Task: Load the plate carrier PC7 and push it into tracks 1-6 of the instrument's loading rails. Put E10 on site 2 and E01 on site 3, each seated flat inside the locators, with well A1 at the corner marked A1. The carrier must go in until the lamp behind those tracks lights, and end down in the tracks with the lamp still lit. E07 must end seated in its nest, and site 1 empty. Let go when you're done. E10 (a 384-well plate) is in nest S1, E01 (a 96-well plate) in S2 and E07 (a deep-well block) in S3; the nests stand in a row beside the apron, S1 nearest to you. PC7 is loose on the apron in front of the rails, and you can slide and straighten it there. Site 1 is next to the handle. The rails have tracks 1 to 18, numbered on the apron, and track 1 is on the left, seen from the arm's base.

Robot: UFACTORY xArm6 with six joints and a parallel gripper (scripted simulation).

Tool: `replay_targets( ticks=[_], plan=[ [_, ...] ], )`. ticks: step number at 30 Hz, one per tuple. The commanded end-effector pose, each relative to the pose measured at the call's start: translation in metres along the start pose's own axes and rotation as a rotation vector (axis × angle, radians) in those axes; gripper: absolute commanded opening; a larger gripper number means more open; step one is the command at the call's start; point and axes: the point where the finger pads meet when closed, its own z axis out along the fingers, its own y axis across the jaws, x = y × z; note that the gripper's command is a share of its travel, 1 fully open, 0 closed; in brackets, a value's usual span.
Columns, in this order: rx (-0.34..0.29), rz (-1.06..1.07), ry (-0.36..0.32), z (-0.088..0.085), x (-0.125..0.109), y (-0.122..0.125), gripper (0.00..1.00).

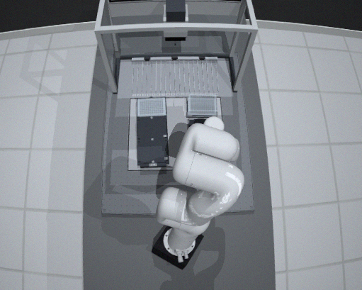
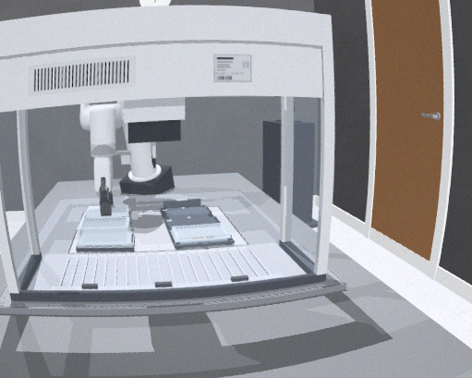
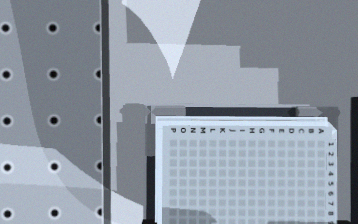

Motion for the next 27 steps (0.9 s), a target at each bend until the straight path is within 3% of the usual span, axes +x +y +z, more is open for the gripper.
replay_targets(
  ticks=[1, 27],
  plan=[
    [-0.003, 0.0, -0.001, -0.0007, -0.0003, 0.0011, 0.0],
    [-0.003, 0.0, -0.001, -0.0034, -0.0003, 0.0012, 0.0]
  ],
)
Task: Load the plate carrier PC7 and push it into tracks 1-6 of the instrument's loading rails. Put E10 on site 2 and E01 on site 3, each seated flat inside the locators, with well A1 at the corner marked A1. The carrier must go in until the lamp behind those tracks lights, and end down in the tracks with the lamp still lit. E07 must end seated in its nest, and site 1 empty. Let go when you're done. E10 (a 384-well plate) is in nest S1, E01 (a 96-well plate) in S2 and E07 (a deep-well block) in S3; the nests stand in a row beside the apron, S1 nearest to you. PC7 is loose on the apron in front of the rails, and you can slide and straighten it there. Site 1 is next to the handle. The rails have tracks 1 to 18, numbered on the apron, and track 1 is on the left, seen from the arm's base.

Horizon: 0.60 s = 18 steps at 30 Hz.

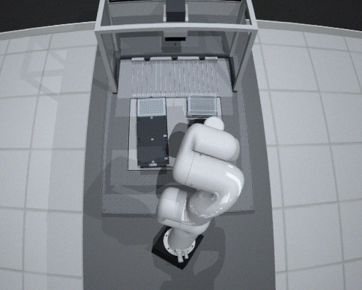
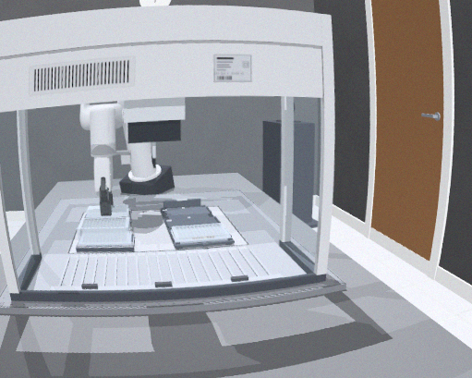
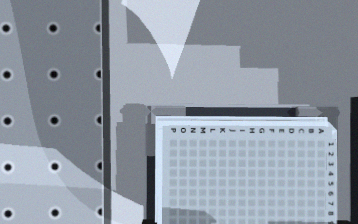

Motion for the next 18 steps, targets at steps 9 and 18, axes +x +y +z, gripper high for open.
replay_targets(
  ticks=[9, 18],
  plan=[
    [-0.003, 0.0, -0.001, -0.008, 0.0, 0.001, 0.0],
    [-0.003, 0.0, -0.001, -0.014, 0.0, 0.001, 0.0]
  ],
)
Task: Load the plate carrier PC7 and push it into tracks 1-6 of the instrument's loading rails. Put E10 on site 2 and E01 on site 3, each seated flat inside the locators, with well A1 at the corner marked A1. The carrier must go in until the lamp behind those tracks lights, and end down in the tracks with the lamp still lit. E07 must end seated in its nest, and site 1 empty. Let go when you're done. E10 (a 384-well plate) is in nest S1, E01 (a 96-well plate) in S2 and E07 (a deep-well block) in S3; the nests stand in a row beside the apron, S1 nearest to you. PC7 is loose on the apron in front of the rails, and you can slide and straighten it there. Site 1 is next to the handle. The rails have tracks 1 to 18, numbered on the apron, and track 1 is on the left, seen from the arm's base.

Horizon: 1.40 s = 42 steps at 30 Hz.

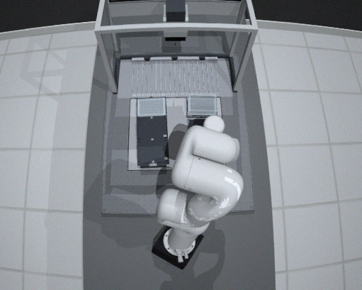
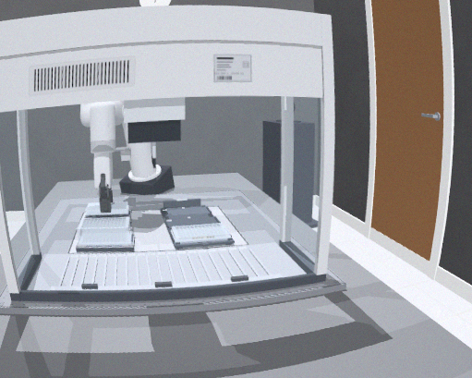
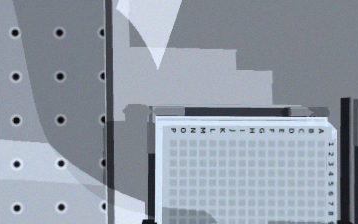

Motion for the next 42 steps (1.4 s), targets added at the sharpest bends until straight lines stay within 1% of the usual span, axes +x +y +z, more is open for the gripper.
replay_targets(
  ticks=[1, 12, 23, 34, 36, 42],
  plan=[
    [-0.003, 0.0, -0.001, -0.004, 0.0, 0.001, 0.0],
    [-0.003, 0.0, -0.001, -0.011, 0.0, 0.001, 0.0],
    [-0.003, 0.0, -0.001, -0.011, 0.0, 0.001, 0.0],
    [-0.003, 0.0, -0.001, -0.03, 0.0, 0.001, 0.0],
    [-0.003, 0.0, -0.001, -0.03, 0.0, 0.001, 0.0],
    [-0.003, 0.0, -0.001, -0.04, 0.0, 0.001, 0.0]
  ],
)
